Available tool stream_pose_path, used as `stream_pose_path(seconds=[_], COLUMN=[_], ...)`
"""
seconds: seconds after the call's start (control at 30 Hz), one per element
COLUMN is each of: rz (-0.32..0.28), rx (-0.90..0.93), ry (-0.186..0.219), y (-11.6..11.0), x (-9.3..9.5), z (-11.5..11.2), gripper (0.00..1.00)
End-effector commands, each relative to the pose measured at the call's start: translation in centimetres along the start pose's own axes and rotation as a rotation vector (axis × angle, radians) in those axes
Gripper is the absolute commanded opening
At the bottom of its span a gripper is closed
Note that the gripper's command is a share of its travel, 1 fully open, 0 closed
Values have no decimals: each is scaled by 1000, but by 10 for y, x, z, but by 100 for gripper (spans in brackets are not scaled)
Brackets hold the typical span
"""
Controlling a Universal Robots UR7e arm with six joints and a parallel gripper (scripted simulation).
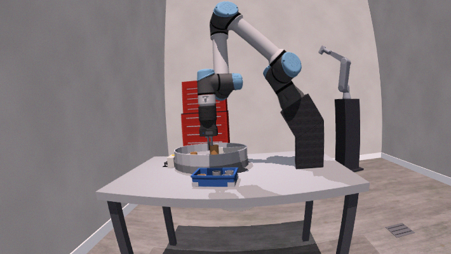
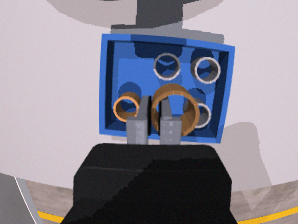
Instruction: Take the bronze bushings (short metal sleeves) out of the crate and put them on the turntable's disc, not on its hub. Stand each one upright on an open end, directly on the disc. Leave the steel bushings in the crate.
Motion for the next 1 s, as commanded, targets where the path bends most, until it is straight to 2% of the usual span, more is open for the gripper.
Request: stream_pose_path(seconds=[0.0,0.33,0.4,0.9,0.97], rz=[-3,-3,-3,-3,-3], rx=[-2,-2,-2,-2,-2], ry=[3,3,3,3,3], y=[17,51,51,112,112], x=[-1,-1,-1,-1,-1], z=[4,12,12,27,27], gripper=[0,0,0,0,0])
Point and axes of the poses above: the point where the finger pads meet when closed, its own x axis out along the fingers, its own z axis across the jaws, y = z × x, the point moved 2 cm from there along -x, back along the fingers, and after that the axes turned 10 degrees about -x, right-handed, at the moved point
